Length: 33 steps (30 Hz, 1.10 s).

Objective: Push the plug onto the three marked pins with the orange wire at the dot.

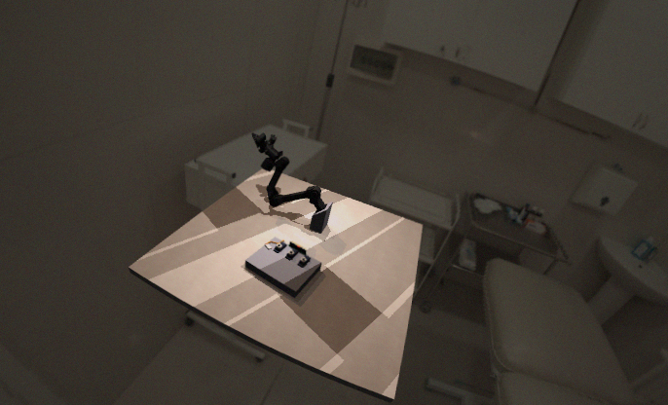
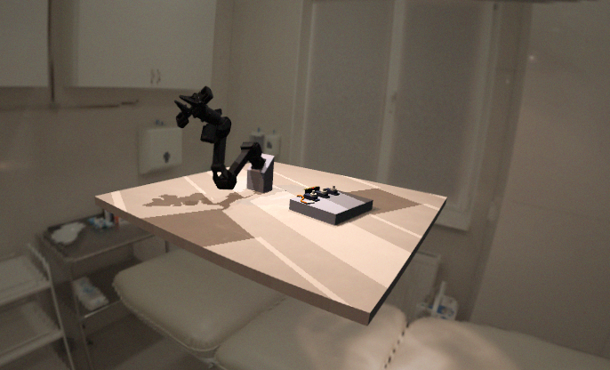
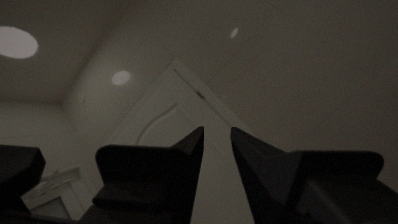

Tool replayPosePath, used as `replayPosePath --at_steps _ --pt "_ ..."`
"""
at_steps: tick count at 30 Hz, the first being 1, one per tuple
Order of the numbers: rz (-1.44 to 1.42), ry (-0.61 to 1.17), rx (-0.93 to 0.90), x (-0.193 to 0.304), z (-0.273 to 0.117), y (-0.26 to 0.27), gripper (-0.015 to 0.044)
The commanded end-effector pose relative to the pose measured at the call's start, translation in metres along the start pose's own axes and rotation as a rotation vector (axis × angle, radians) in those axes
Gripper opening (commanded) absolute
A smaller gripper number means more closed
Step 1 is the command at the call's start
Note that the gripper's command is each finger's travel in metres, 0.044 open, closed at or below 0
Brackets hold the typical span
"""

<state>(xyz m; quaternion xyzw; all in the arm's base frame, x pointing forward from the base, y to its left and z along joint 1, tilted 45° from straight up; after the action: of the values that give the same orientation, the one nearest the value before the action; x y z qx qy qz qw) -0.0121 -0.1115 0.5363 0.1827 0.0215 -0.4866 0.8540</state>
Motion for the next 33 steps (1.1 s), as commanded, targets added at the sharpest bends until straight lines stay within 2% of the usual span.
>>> replayPosePath --at_steps 1,11,23,33 --pt "0.012 -0.039 -0.024 -0.012 -0.001 0.004 0.0115" --pt "0.059 -0.136 -0.078 -0.04 -0.005 0.013 0.0115" --pt "0.163 -0.293 -0.236 -0.089 -0.022 0.044 0.0115" --pt "0.194 -0.341 -0.344 -0.108 -0.035 0.066 0.0115"
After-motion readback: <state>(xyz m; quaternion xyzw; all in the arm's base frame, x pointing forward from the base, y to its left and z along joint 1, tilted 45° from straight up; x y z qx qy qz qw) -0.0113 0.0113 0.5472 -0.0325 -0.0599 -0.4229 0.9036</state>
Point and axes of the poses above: the point midway between the two fingers, 35 mm back from their tips, its own z axis out along the fingers, its own y axis across the jaws, x = y × z, the point moved 2 cm from there along -z, back along the fingers, and after that the axes turned 9 degrees about -z, right-handed, at the moved point
